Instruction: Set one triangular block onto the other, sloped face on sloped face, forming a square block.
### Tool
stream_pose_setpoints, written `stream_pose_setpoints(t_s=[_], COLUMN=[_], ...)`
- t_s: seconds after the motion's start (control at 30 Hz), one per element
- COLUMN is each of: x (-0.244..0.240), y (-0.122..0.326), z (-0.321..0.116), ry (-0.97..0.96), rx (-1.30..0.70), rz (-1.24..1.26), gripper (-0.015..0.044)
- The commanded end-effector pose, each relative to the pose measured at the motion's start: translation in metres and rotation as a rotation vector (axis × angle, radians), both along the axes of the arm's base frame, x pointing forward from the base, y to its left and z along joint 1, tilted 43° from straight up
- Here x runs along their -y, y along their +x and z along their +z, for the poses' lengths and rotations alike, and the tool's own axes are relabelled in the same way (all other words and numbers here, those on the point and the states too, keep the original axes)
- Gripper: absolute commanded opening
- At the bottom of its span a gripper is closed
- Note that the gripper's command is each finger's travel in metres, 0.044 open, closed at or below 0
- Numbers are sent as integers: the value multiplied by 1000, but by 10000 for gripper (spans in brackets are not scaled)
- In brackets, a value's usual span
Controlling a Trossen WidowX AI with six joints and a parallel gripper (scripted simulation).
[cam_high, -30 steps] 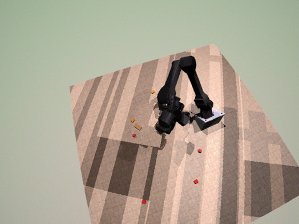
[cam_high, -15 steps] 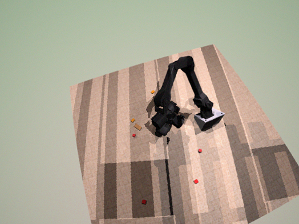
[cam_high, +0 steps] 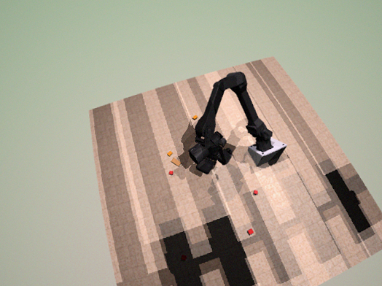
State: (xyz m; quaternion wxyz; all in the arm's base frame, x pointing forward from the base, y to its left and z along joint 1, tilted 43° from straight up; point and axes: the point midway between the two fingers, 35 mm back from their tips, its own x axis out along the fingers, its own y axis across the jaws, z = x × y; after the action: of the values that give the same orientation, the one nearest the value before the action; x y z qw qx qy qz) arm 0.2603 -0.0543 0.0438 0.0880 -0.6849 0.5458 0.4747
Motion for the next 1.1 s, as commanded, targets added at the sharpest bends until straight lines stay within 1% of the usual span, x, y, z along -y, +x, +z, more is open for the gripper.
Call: stream_pose_setpoints(t_s=[0.0, 1.07], x=[0, 7], y=[1, 3], z=[-1, -4], ry=[-5, -7], rx=[-8, -8], rz=[7, 11], gripper=[0, 0])
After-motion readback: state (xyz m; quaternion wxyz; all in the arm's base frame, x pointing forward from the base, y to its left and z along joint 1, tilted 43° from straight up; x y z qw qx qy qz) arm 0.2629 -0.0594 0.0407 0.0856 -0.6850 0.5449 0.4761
